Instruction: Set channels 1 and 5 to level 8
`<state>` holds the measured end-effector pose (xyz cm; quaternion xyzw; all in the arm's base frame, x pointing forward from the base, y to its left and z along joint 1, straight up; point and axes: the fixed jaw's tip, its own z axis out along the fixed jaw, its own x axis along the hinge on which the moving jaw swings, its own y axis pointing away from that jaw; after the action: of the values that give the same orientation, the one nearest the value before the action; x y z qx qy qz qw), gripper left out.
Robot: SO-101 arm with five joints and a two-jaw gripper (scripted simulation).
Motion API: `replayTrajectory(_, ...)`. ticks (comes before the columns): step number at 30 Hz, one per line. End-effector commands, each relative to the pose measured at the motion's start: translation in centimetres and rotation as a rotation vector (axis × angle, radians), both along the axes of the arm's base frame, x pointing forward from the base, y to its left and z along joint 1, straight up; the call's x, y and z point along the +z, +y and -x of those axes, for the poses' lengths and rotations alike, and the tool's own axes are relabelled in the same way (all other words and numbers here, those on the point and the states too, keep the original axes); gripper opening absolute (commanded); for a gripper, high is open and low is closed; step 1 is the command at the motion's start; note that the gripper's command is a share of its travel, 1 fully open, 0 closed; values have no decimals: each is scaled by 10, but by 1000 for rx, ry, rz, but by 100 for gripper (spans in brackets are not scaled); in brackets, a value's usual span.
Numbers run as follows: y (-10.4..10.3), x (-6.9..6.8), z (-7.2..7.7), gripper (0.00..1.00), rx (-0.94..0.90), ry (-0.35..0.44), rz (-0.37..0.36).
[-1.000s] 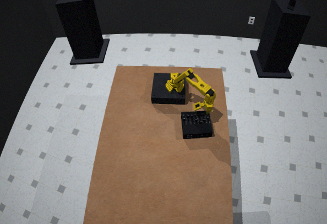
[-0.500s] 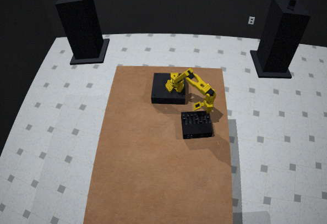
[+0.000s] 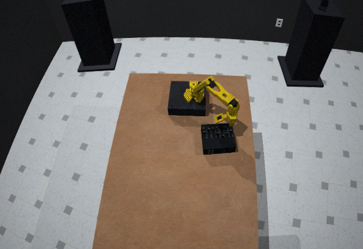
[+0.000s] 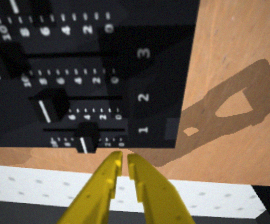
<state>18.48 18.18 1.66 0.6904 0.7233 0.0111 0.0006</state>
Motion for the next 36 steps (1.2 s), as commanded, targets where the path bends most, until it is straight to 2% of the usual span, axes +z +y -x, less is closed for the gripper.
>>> replayTrajectory(1, 0, -7, 4, 0, 16, 15, 14)
replayTrajectory(10, 0, -14, 4, 0, 16, 15, 14)
replayTrajectory(36, -2, -21, 5, 0, 16, 15, 14)
